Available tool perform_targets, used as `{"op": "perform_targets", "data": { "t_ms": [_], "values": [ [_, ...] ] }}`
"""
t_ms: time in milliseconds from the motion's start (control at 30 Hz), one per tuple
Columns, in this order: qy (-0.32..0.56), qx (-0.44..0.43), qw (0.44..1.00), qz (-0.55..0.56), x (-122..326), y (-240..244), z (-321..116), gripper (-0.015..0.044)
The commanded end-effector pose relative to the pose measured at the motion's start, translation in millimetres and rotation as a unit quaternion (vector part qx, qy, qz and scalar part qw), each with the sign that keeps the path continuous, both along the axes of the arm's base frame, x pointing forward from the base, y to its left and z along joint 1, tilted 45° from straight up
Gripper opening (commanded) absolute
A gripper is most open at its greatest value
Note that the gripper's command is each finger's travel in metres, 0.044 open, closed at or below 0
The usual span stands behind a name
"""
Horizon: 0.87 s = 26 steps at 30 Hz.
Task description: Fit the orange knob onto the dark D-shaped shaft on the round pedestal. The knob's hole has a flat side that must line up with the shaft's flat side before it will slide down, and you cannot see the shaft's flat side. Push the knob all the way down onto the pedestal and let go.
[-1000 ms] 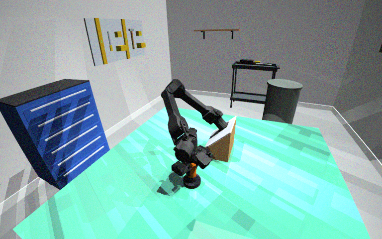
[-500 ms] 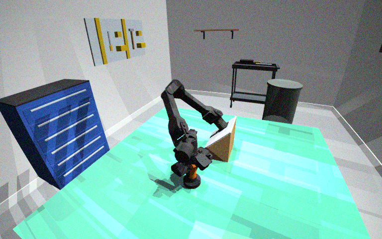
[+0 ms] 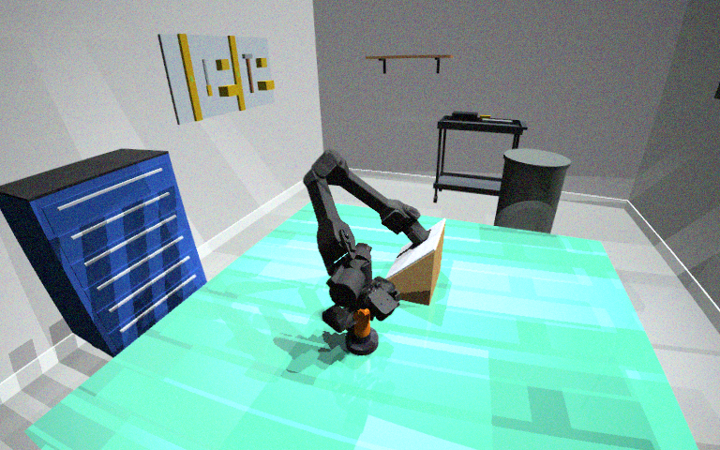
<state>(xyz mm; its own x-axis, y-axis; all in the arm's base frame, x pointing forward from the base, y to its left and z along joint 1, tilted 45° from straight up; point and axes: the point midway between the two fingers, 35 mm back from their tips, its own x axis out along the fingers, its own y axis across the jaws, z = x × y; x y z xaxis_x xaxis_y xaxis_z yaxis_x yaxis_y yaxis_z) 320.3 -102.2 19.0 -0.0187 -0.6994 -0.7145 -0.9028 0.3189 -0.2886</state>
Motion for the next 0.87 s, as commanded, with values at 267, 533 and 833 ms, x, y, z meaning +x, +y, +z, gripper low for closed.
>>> {"op": "perform_targets", "data": {
  "t_ms": [267, 533, 833],
  "values": [
    [0.000, 0.000, 1.000, 0.001, 0, 0, 0, 0.0440],
    [-0.005, 0.004, 1.000, -0.001, 4, 59, 57, 0.0440],
    [0.000, 0.002, 1.000, 0.000, 3, 69, 66, 0.0440]
  ]
}}
